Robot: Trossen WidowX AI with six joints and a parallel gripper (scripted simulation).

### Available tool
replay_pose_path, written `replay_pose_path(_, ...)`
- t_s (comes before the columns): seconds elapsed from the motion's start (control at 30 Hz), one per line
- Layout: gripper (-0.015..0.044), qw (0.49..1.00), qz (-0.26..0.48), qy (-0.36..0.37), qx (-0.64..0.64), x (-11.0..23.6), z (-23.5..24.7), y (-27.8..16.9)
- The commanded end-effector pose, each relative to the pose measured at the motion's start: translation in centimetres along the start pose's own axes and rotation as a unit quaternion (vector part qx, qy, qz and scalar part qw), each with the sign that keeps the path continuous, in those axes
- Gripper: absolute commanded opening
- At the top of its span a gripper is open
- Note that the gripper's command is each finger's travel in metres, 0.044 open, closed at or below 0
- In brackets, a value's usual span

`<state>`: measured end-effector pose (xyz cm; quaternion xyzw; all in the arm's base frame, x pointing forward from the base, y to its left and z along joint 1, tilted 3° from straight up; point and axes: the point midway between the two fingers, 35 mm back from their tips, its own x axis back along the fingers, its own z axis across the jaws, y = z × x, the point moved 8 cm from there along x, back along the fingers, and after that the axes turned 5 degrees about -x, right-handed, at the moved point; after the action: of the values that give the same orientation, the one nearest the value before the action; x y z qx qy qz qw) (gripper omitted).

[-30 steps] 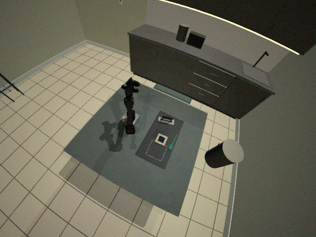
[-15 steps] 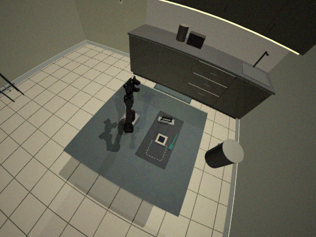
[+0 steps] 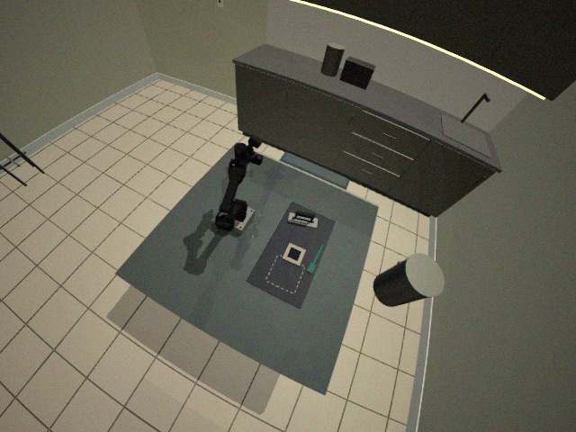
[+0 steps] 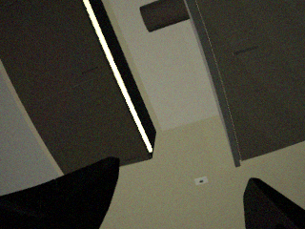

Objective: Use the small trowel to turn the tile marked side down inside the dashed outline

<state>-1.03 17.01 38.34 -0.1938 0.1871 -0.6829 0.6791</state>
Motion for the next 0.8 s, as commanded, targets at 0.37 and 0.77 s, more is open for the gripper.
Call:
replay_pose_path(0.37,0.027,0.974,-0.163,-0.071,0.137,-5.1,1.3,4.9)
replay_pose_path(0.77,0.027,0.92,-0.282,-0.172,0.209,-7.6,2.6,11.5)
